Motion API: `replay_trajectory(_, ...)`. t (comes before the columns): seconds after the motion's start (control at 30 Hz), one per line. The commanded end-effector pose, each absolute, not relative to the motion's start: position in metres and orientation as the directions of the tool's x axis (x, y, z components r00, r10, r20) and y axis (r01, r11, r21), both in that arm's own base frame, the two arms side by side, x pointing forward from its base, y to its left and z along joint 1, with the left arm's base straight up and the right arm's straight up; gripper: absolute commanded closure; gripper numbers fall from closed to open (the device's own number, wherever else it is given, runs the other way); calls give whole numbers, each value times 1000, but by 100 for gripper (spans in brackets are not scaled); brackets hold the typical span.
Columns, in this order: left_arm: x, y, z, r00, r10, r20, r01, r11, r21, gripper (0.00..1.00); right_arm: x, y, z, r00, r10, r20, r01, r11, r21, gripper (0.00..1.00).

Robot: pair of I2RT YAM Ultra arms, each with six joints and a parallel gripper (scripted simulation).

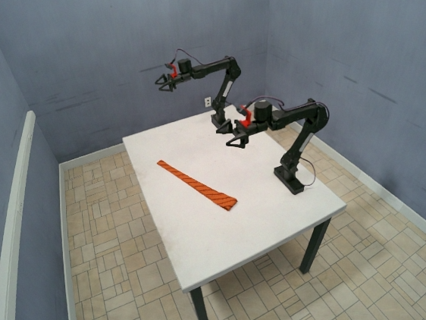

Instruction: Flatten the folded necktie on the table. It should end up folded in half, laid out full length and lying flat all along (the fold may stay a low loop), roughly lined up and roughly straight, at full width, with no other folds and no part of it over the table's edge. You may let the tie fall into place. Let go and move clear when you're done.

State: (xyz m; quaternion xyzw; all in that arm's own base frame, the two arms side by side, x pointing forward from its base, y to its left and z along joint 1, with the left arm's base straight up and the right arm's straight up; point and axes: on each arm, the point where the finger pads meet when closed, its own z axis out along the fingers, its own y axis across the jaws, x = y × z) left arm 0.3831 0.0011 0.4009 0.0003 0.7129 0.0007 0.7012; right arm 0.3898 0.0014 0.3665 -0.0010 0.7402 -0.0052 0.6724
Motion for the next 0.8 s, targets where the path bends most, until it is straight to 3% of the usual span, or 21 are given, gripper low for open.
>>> replay_trajectory(0.0,383,1,401,-17,1,-1000,-1,1000,1,0,383,1,399,-20,1,-1000,-1,1000,1,0)
replay_trajectory(0.77,382,1,395,-29,25,-999,1,1000,25,4,383,1,399,-20,1,-1000,-1,1000,1,0)
